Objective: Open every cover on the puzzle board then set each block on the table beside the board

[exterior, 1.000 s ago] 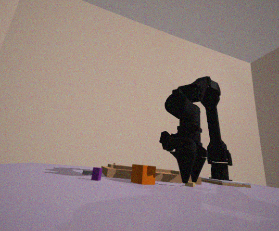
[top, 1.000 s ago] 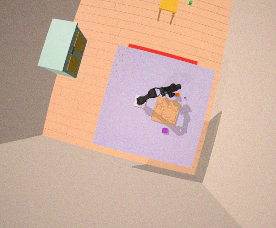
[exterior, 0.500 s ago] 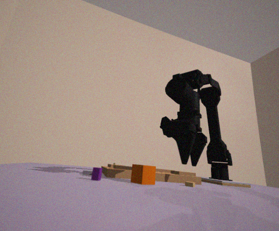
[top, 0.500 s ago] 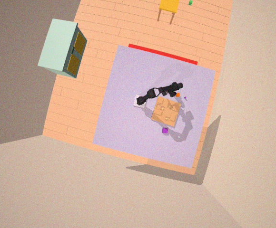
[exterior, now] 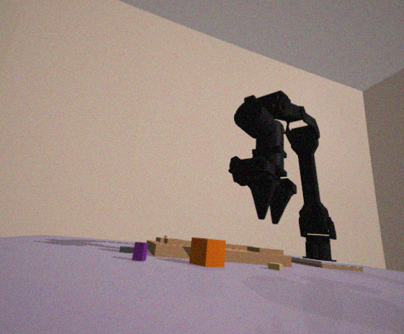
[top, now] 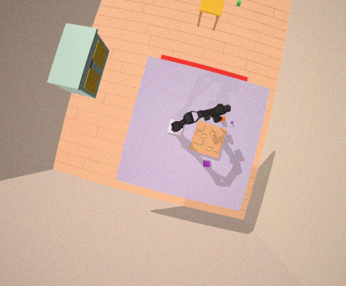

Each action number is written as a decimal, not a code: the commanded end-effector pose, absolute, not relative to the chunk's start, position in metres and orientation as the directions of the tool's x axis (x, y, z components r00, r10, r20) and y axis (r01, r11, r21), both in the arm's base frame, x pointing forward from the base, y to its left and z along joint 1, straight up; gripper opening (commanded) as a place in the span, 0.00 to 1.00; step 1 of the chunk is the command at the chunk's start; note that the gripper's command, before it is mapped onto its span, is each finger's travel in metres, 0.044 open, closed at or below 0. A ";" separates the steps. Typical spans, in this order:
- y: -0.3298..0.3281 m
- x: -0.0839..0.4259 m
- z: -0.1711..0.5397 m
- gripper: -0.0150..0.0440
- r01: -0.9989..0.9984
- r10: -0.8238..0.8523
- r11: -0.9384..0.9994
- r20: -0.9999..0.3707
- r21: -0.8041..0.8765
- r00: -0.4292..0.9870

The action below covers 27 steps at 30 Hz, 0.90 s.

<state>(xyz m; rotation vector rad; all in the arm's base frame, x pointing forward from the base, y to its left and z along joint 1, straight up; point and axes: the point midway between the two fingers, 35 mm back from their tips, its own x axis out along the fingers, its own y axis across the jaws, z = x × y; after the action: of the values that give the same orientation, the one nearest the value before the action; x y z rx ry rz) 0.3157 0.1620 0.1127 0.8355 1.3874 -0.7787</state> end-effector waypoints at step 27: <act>0.037 0.315 0.112 0.25 0.323 0.003 0.946 -0.999 0.014 0.033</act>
<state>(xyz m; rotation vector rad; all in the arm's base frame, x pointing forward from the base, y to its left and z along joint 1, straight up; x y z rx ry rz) 0.3208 0.0559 0.1154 0.7750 1.4000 -0.7395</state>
